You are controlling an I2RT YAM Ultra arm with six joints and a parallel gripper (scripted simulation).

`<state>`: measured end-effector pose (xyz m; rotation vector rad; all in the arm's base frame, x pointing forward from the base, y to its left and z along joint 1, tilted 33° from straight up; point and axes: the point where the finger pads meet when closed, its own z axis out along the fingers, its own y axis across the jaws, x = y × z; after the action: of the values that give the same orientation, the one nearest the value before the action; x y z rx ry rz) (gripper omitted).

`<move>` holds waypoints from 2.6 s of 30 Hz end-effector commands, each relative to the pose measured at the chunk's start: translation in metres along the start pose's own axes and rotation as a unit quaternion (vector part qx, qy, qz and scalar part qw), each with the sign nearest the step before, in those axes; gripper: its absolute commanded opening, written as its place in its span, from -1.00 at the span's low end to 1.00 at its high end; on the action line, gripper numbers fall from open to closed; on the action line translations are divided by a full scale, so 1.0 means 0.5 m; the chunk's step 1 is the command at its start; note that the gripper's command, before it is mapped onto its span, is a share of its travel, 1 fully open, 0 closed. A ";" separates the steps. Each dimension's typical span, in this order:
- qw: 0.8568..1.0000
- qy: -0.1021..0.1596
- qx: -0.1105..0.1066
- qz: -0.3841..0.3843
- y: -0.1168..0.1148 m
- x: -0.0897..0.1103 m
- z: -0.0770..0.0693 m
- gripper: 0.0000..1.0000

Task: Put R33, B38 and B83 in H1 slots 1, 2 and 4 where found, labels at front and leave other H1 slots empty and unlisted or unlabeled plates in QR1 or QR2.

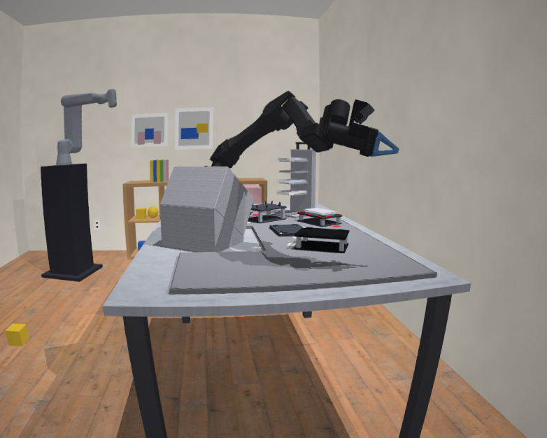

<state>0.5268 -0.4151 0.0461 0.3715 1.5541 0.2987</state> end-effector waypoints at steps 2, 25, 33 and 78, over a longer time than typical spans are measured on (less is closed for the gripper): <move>0.999 -0.025 0.012 -0.026 -0.007 -0.089 -0.014 -1.00; 0.993 0.115 0.018 0.002 0.131 -0.028 0.020 -1.00; 0.989 0.145 0.013 0.002 0.180 -0.013 0.026 -1.00; 0.950 0.313 -0.003 -0.005 0.400 0.062 -0.061 -1.00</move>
<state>0.5143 -0.2151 0.0914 0.2673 2.1701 0.4680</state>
